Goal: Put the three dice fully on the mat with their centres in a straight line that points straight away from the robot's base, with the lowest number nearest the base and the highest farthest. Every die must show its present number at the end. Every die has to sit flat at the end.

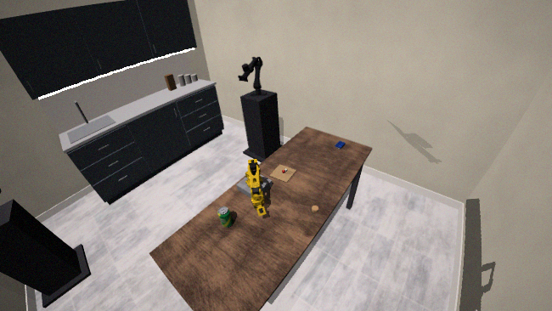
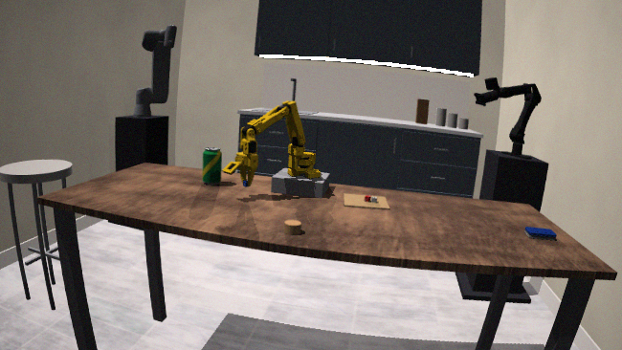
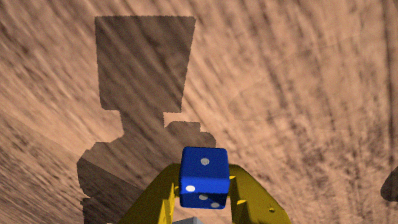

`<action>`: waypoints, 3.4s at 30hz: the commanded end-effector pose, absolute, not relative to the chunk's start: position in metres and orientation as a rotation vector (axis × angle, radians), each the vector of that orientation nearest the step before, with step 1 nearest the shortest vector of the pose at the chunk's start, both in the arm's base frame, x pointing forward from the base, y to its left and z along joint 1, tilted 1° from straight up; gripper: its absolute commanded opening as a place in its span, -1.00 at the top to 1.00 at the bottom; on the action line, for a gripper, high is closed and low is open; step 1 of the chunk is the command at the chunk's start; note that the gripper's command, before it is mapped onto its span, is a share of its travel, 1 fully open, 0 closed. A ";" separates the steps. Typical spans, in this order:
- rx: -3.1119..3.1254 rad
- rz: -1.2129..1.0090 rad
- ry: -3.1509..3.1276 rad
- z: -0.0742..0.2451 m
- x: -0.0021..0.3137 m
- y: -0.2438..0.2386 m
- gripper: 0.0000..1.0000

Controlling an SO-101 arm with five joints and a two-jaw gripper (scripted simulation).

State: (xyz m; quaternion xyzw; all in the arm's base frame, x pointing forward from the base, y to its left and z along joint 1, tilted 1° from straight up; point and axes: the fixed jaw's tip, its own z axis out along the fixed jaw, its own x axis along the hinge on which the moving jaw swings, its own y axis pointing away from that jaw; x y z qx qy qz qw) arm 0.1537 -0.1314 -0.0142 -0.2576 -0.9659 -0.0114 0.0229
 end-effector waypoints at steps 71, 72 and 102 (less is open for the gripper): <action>0.515 -0.003 -3.073 -0.004 0.198 0.027 1.00; 0.522 -0.003 -3.072 -0.004 0.197 0.028 1.00; 1.117 0.004 -2.915 -0.003 0.170 0.101 1.00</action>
